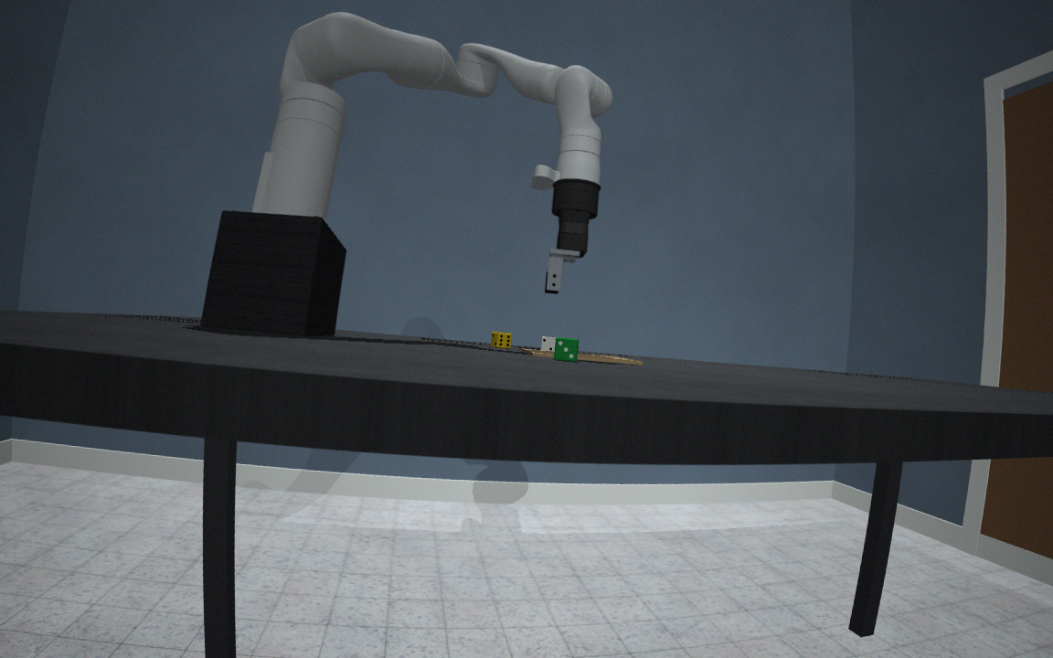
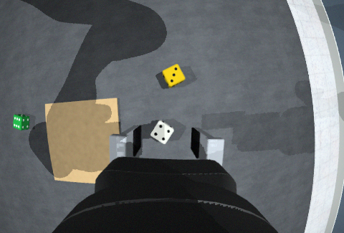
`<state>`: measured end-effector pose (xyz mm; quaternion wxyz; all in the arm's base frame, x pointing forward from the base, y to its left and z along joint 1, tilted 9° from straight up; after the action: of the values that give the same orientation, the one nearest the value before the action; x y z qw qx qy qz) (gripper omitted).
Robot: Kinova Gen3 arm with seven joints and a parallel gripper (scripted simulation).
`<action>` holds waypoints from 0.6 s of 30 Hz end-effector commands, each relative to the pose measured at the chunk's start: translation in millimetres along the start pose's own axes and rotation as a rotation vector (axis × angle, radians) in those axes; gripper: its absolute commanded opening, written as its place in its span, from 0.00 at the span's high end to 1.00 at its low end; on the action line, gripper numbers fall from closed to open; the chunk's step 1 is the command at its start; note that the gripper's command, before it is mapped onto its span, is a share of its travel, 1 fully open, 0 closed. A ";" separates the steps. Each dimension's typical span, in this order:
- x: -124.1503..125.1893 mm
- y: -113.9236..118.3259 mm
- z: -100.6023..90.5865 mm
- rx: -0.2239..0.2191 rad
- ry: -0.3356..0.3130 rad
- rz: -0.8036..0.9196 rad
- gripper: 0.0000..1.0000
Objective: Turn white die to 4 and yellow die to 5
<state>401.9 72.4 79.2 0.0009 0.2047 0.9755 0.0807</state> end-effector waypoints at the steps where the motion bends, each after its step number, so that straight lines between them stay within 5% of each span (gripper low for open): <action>1: -0.7 -2.9 2.5 0.009 0.003 0.051 0.00; 18: -5.1 -4.2 11.6 0.007 -0.004 0.469 0.00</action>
<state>405.1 69.6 67.5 -0.0162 0.4199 0.9042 0.0761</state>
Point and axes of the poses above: the point where the finger pads meet when closed, its own z axis out along the fingers, its own y axis across the jaws, x = y × z, the point moved 7 cm from there along -z, back along the fingers, and after that the axes turned 6 degrees about z, right-handed, at the moved point
